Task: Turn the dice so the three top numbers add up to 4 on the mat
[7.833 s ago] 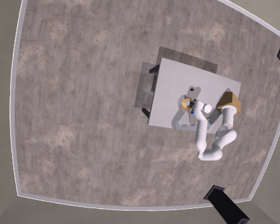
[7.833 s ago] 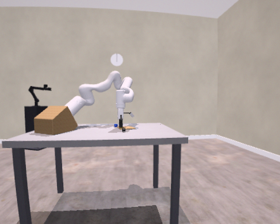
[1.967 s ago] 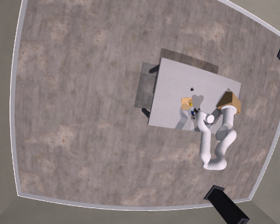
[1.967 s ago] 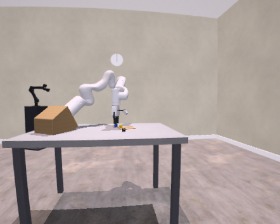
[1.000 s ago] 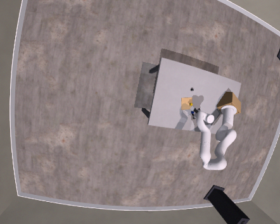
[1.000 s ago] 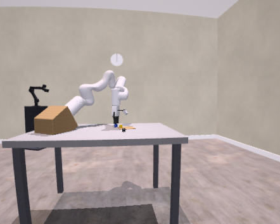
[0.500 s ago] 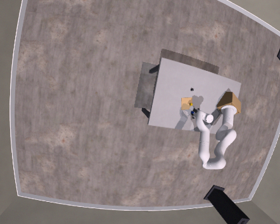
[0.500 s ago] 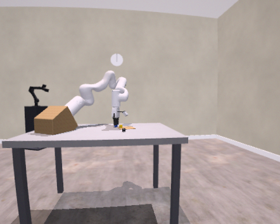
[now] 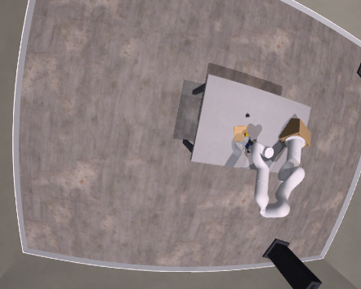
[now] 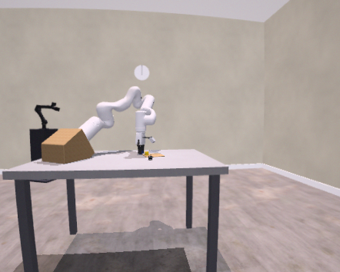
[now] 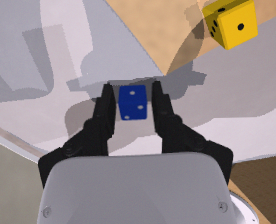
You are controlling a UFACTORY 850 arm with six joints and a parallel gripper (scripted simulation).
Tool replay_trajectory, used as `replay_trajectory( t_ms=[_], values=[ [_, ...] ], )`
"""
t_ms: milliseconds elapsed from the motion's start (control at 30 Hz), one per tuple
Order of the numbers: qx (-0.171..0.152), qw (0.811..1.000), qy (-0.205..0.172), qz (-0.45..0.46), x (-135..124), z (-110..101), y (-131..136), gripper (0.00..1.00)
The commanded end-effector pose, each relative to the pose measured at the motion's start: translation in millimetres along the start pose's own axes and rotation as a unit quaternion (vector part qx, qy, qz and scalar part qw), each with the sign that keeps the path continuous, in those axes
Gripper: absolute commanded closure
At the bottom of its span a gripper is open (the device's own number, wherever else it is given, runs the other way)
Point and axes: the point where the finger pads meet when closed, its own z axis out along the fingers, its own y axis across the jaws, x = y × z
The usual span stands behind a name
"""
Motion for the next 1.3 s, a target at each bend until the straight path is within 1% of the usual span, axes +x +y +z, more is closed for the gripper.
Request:
replay_trajectory(
  t_ms=[0, 1067, 1100, 1267],
  values=[
    [0.000, 1.000, 0.000, 0.000, 0.4, 0.2, 0.0, 0.58],
    [0.000, 1.000, 0.000, 0.000, 0.4, 0.2, 0.0, 0.58],
    [0.000, 1.000, 0.000, 0.000, 0.4, 0.2, 0.0, 0.79],
    [0.000, 1.000, 0.000, 0.000, 0.4, 0.2, 0.0, 0.79]
  ],
)
